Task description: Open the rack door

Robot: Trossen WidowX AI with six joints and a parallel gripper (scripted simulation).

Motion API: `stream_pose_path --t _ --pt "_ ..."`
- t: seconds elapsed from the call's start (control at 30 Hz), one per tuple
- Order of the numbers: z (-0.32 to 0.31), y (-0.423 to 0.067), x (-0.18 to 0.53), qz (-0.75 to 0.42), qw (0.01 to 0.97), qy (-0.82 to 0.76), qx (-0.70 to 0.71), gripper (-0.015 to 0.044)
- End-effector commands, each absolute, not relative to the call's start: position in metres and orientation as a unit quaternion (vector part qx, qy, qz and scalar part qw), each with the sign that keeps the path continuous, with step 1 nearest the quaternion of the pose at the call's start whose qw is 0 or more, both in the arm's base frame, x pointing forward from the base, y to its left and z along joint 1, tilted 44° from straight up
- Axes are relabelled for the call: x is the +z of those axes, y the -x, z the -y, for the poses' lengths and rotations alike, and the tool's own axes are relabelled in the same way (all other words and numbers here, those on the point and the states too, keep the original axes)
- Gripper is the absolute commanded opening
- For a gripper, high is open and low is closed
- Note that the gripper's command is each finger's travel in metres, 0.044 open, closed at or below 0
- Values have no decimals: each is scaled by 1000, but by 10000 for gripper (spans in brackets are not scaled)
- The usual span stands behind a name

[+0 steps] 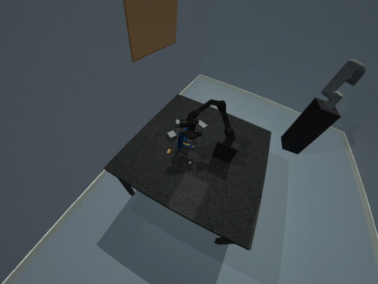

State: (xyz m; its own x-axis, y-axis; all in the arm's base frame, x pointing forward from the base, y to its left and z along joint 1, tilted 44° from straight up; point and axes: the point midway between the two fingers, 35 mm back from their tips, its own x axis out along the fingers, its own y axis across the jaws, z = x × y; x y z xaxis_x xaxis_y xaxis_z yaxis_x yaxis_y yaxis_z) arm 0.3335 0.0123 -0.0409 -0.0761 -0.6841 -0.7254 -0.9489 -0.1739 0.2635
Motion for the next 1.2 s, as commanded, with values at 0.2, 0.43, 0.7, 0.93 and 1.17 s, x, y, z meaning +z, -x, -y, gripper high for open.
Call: stream_pose_path --t 0.2,0.43,0.7,0.93,1.17 --pt "-11 -334 -41 -686 294 612 261 285" --pt "-11 -334 -41 -721 395 552 139 285" --pt "-11 -334 -41 -734 496 464 -6 285" --pt "-11 -334 -41 -722 569 371 -133 285" --pt "-11 -334 -41 -688 625 267 -255 285"
